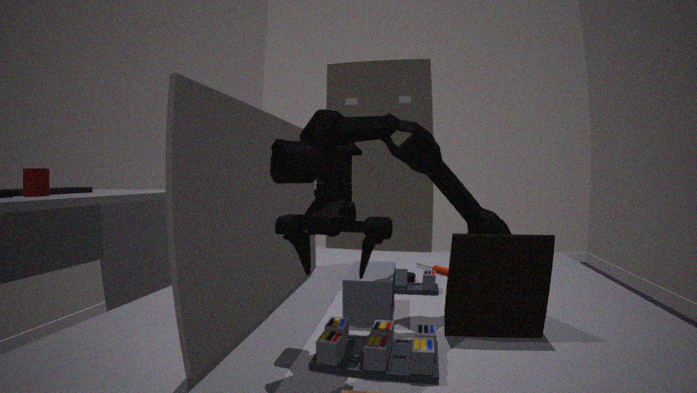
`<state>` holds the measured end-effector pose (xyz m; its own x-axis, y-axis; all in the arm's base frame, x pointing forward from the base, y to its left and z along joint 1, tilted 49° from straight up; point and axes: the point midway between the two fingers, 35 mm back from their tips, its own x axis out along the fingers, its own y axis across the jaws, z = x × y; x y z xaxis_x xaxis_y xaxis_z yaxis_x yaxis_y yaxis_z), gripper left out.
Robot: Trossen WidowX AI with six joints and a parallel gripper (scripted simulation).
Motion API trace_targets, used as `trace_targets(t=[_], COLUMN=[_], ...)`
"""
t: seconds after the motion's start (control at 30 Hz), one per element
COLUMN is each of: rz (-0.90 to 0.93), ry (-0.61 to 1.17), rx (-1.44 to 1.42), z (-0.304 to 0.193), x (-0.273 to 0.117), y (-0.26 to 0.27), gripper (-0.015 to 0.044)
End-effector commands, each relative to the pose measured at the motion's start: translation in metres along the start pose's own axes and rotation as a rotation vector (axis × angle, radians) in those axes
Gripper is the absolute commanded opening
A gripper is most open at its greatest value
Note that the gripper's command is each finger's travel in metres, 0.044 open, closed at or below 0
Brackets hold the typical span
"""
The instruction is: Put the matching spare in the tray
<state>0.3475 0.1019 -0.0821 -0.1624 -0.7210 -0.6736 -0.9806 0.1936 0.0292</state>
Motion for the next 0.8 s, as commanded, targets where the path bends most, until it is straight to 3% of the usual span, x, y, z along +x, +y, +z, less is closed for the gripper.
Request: trace_targets(t=[0.0,0.03,0.23,0.77], rz=[0.005,0.005,0.005,0.004], ry=[-0.002,-0.002,-0.001,0.0], rx=[-0.033,-0.033,-0.033,-0.033], z=[0.003,0.003,0.001,0.0], x=[0.003,0.003,0.032,0.049], y=[0.001,0.001,0.004,0.004], gripper=[0.044,0.044,0.03,0.03])
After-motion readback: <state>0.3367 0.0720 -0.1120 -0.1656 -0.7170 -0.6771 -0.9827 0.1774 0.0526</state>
